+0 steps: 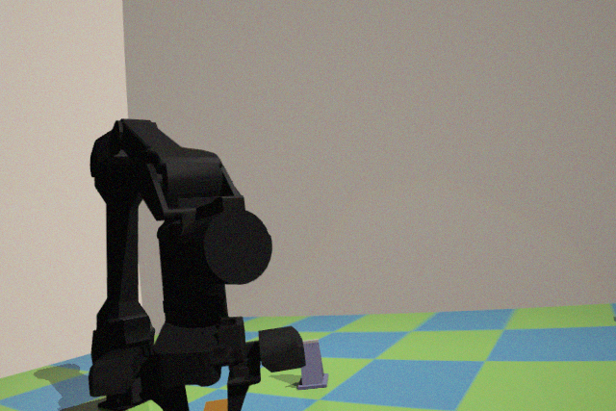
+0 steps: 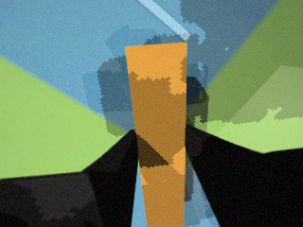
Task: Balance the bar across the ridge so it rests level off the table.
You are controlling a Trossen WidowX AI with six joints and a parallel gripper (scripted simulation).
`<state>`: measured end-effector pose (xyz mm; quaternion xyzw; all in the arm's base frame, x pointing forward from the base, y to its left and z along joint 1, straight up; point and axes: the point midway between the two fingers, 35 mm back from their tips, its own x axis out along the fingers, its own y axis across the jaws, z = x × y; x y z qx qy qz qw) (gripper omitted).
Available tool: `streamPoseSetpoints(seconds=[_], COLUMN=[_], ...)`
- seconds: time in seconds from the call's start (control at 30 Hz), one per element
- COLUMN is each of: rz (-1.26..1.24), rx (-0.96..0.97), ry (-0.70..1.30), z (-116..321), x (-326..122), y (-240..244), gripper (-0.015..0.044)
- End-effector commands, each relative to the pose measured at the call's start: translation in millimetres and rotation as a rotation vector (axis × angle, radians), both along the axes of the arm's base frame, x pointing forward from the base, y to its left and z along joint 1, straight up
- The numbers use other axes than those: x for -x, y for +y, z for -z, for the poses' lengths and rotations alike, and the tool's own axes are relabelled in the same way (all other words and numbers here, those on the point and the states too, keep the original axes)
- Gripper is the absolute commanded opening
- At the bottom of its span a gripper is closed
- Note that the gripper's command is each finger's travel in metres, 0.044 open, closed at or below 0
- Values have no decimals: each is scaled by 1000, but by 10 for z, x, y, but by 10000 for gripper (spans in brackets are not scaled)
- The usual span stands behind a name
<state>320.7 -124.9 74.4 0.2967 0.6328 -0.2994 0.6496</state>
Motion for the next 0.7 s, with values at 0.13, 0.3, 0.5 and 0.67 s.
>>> streamPoseSetpoints(seconds=[0.13,0.3,0.5,0.67], rz=[-2,-2,-3,-3], rx=[0,0,-1,-2], ry=[-7,-7,-7,-6], z=[-225,-354,-509,-638], x=[-25,-22,-11,4], y=[-7,-4,1,8], gripper=[0,0,0,0])
